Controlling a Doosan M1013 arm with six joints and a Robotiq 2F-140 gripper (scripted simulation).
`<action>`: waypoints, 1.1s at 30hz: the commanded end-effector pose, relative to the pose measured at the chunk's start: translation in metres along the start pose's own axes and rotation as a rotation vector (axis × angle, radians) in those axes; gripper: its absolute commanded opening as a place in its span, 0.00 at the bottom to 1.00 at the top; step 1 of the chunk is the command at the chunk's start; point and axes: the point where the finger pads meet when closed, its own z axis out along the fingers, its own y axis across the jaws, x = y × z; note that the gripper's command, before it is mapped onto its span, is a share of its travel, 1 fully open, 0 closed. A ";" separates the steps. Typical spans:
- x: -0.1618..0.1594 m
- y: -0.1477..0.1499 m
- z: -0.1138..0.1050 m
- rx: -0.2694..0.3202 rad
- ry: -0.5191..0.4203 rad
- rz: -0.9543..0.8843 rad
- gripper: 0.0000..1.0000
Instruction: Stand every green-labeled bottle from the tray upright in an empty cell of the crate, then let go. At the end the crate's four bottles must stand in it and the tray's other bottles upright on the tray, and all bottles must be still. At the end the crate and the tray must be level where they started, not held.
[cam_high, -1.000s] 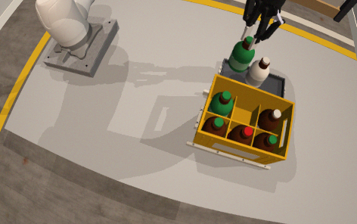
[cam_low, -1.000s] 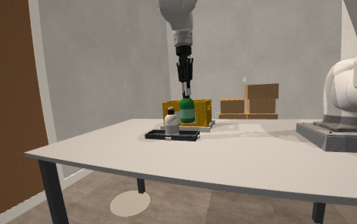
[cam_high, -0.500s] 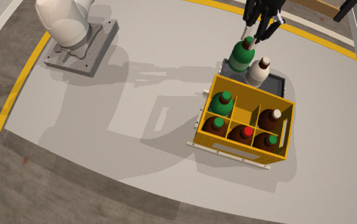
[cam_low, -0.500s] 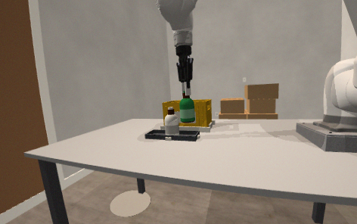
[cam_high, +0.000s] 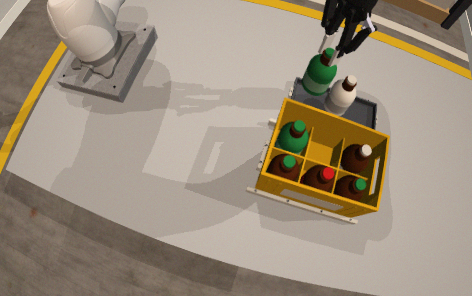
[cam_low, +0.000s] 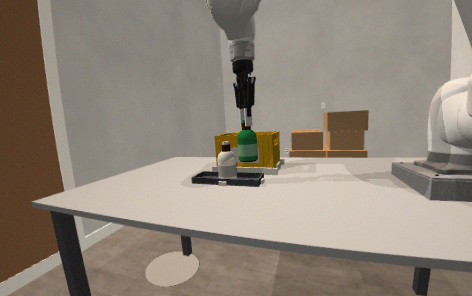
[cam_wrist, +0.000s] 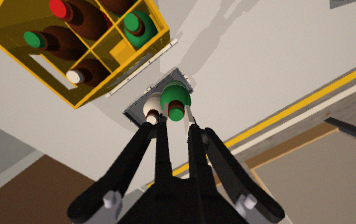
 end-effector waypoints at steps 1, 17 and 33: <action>-0.002 0.002 -0.004 0.000 -0.005 0.001 0.00; -0.002 0.002 -0.008 0.000 -0.005 0.001 0.00; -0.003 0.003 -0.023 0.000 -0.005 0.001 0.00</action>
